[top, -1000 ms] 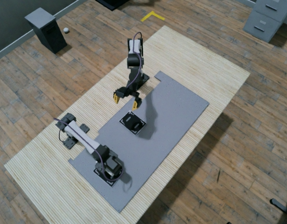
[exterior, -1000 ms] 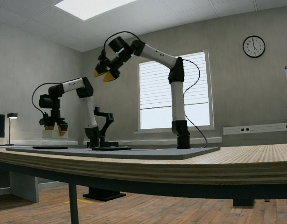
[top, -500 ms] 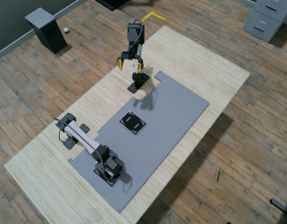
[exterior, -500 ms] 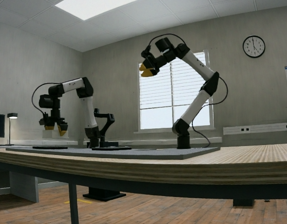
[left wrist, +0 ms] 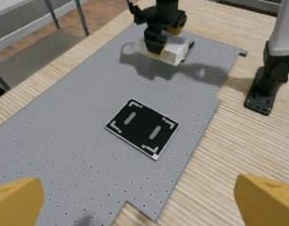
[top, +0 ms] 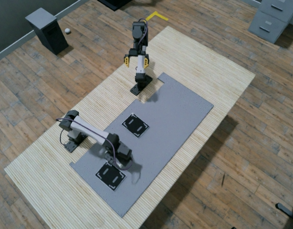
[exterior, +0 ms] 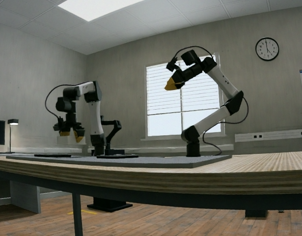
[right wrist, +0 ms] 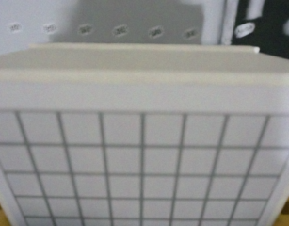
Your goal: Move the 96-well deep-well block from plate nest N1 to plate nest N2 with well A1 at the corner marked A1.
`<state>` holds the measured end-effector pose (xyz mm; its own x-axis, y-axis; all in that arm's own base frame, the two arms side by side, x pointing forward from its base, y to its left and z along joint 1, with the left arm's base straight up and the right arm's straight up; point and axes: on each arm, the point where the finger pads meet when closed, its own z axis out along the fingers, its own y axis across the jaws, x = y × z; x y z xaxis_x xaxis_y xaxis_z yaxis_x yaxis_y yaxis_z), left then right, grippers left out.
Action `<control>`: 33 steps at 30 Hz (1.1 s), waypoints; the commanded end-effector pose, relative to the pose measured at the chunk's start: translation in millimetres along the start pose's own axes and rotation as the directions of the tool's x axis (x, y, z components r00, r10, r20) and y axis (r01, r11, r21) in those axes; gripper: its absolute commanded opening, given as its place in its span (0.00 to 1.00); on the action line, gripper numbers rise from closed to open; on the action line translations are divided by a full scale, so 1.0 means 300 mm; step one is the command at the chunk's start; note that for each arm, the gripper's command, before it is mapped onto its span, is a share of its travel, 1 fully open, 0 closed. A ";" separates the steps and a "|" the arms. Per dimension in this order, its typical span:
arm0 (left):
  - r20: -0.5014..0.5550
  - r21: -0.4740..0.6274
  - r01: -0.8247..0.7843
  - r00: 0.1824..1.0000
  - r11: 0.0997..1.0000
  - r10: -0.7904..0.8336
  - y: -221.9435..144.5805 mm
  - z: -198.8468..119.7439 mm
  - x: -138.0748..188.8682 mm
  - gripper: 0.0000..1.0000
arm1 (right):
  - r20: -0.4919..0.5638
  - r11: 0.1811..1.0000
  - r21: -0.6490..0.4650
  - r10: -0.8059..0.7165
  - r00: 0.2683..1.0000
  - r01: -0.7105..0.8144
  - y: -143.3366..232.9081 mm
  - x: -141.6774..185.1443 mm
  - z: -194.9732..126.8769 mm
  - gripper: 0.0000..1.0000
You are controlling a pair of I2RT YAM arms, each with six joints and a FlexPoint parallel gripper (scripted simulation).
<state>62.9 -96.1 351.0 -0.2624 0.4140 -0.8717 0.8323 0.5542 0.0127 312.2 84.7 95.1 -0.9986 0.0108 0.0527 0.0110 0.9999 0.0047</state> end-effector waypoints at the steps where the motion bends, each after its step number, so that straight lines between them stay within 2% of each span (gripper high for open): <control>1: -0.032 -0.006 0.019 0.999 1.000 -0.020 0.009 0.005 0.036 1.00 | 0.043 0.993 -0.002 0.117 0.992 -0.117 0.084 0.024 -0.063 0.75; 5: -0.020 -0.005 0.018 1.000 1.000 -0.019 0.008 -0.004 0.039 1.00 | 0.011 0.993 0.017 0.118 0.993 -0.118 0.265 0.079 -0.038 0.75; 14: -0.026 -0.004 0.018 0.999 1.000 -0.018 0.008 0.001 0.040 1.00 | 0.009 0.997 0.024 0.072 0.997 -0.072 0.631 0.196 -0.043 0.75; 16: -0.026 -0.004 0.018 0.999 1.000 -0.018 0.008 0.001 0.040 1.00 | 0.009 0.997 0.024 0.072 0.997 -0.072 0.631 0.196 -0.043 0.75; 20: -0.026 -0.002 0.018 0.999 1.000 -0.018 0.007 0.001 0.040 1.00 | 0.030 0.999 -0.005 0.054 0.998 -0.054 0.747 0.207 -0.022 0.75; 25: -0.026 -0.002 0.018 0.999 1.000 -0.018 0.006 0.001 0.040 1.00 | 0.043 0.999 -0.023 0.041 0.998 -0.040 0.814 0.211 0.016 0.75; 33: -0.026 -0.002 0.018 0.999 1.000 -0.018 0.006 0.001 0.040 1.00 | 0.034 1.000 -0.010 0.029 0.999 -0.029 0.808 0.217 0.081 0.75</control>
<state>62.4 -92.2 346.8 -0.2721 0.4085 -0.8713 0.8284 0.5601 0.0039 243.1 325.2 79.9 -0.9991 0.0262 0.0328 0.0263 0.9996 0.0034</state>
